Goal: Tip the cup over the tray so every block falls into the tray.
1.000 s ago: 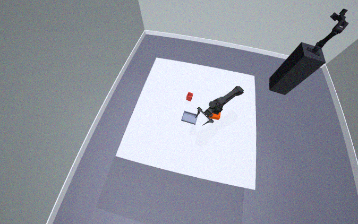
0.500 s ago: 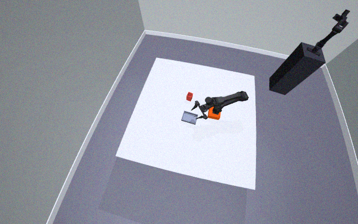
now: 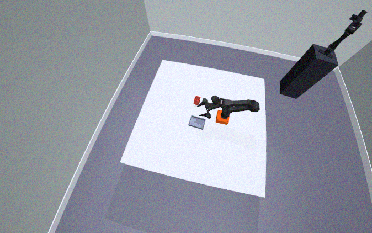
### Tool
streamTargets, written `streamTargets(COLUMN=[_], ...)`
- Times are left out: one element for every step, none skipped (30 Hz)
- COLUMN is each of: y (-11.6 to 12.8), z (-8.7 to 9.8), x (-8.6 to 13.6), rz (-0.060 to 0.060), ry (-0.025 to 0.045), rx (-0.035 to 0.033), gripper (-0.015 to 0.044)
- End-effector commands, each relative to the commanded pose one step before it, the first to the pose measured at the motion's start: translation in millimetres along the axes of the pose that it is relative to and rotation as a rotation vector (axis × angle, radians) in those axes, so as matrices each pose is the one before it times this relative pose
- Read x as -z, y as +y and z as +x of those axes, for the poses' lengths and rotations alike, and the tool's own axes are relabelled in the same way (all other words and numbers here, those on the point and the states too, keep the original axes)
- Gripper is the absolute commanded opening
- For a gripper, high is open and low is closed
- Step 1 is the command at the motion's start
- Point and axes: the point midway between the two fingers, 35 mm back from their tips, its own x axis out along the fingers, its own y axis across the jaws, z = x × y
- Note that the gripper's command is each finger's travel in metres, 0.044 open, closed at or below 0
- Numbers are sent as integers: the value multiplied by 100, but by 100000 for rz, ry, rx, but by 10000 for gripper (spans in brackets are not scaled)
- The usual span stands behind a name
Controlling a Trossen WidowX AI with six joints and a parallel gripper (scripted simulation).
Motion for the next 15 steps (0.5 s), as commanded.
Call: streamTargets(y=[-1793, -540, -541, -523, -524, -525, -526, -527, -528, -529, -530, -531, -532, -529, -532], z=[-90, -27, -29, -31, -33, -34, -36, -37, -38, -40, -41, -43, -44, -41, -43], x=[274, 80, 80, 81, 80, 80, 80, 79, 79, 78, 78, 77, 77, 69, 70], rz=[3267, 1076, 1078, 1107, 1109, 1112, 1114, 1116, 1119, 1121, 1123, 1126, 1128, 1011, 1015], ry=[839, 223, 218, 223, 217, 212, 206, 200, 194, 188, 182, 176, 170, 133, 129], rx=[5652, 1762, 1762, 1702, 1701, 1701, 1700, 1700, 1700, 1699, 1699, 1698, 1698, 1680, 1685], gripper=[440, 440, 440, 440, 440, 440, 440, 440, 440, 440, 440, 440, 440, 440, 440])
